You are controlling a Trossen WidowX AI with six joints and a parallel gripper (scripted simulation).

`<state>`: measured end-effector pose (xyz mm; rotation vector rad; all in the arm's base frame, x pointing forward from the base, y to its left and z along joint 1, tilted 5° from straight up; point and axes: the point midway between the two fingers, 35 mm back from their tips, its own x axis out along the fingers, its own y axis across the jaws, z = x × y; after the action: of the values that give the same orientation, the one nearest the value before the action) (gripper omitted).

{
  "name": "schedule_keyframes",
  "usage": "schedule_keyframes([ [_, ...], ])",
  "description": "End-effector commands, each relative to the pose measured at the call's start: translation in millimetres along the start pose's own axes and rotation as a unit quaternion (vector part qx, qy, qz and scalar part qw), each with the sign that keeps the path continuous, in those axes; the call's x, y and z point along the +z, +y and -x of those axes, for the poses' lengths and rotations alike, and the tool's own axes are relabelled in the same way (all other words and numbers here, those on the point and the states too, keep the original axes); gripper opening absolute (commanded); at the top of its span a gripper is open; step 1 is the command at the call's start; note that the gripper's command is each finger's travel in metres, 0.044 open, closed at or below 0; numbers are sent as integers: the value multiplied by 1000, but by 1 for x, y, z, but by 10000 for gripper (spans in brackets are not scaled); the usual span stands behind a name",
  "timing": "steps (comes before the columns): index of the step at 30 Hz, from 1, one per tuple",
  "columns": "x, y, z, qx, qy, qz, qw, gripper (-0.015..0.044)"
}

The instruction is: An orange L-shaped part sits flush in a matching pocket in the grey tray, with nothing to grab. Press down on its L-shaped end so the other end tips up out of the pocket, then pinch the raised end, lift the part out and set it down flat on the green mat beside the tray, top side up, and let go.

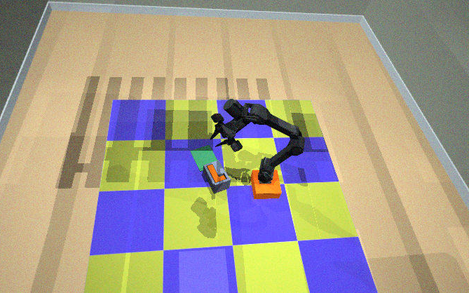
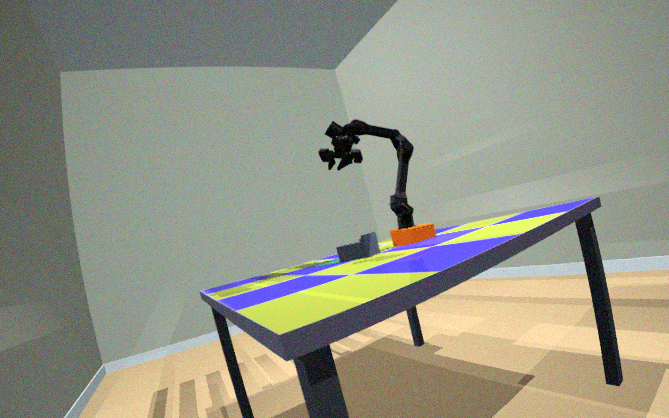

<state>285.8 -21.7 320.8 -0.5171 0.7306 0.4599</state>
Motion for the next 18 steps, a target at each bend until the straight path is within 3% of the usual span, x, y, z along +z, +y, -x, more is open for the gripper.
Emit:
schedule_keyframes([
  [1,-35,29,-58,63,99,-77,990,180],
  [11,-130,118,-133,122,352,-171,912,180],
  [18,-132,121,-134,122,358,-172,910,180],
])
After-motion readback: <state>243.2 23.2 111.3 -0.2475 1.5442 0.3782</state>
